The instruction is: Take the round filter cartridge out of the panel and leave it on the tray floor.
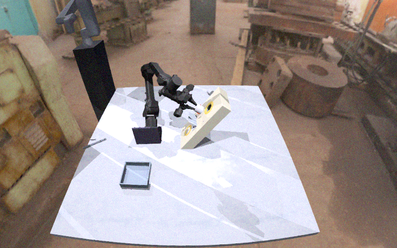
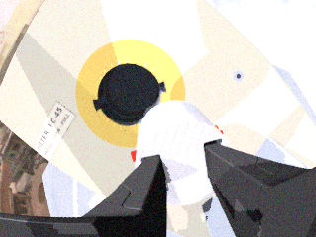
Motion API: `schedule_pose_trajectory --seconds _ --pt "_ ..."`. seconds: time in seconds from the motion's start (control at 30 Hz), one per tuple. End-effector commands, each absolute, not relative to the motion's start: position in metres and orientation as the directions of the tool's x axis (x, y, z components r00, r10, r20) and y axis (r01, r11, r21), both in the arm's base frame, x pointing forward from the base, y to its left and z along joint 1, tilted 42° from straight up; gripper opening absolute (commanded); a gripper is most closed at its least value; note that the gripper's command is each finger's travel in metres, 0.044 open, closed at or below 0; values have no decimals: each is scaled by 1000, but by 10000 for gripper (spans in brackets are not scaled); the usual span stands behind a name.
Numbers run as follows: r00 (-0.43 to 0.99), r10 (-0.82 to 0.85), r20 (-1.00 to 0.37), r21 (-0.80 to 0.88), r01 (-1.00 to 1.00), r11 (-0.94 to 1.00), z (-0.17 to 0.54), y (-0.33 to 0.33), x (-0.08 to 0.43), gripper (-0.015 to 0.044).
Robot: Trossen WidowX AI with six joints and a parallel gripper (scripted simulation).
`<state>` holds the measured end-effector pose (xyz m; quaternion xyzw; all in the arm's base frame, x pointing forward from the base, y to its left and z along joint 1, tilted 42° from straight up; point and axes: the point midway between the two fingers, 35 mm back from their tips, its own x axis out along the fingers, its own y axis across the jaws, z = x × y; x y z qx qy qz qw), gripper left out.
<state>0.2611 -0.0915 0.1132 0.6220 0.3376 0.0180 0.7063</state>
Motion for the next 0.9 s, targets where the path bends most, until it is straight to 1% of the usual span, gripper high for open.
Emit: schedule_pose_trajectory --seconds 0.0,0.33,0.47,0.87 --pt "777 445 -446 895 380 234 108 -85 255 0" --pt "776 445 -446 895 381 234 87 -67 238 0" --pt "771 446 -455 891 396 224 89 -71 241 105" --pt "776 445 -446 895 381 234 87 -66 237 109"
